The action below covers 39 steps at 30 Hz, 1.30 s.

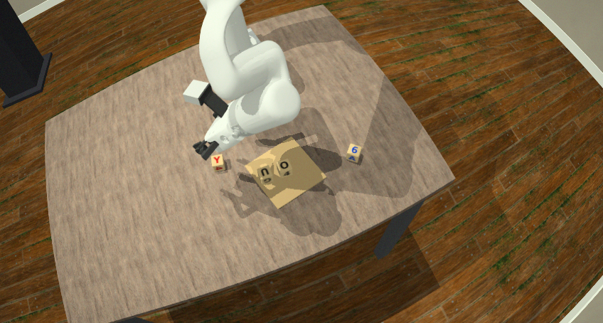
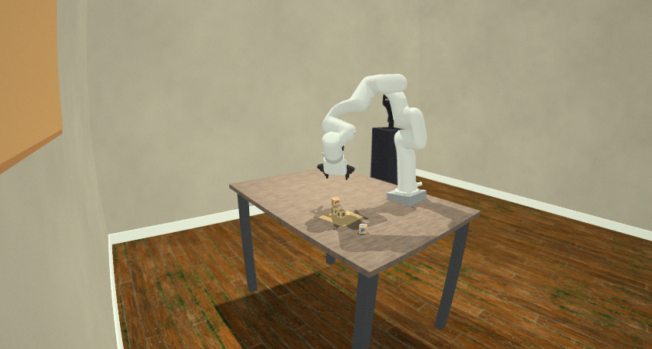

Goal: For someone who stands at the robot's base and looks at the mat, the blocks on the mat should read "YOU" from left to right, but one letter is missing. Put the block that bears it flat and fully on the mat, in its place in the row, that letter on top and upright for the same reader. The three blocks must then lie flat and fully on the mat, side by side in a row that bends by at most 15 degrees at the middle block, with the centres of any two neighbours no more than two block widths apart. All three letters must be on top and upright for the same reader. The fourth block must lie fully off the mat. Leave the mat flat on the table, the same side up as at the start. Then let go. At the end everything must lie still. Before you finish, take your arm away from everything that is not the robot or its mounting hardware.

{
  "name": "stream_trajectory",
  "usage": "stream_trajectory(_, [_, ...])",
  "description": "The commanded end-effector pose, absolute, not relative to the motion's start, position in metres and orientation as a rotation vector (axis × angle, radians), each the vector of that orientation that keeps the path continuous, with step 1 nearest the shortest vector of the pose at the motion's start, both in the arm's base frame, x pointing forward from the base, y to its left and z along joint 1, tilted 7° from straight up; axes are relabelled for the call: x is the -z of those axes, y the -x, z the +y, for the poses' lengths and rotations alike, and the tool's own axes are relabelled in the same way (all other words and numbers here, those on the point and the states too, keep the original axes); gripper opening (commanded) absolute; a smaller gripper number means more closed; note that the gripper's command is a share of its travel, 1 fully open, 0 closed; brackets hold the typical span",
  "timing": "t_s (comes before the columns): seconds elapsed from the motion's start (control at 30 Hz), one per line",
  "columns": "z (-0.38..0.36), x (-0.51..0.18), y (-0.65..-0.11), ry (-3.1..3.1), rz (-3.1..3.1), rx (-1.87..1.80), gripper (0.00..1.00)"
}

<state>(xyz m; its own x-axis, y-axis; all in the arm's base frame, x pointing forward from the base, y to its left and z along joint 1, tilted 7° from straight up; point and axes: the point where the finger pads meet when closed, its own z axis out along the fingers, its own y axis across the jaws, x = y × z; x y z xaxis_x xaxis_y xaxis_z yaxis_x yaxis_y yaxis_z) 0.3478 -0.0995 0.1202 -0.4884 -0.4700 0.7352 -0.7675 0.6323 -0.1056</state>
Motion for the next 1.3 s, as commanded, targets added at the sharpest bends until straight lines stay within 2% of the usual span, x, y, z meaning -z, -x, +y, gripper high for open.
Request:
stream_trajectory(0.0, [-0.098,-0.117,-0.344,-0.887,-2.314,-0.518,1.00])
stream_trajectory(1.27, [-0.094,-0.124,-0.347,-0.182,-3.002,-0.262,1.00])
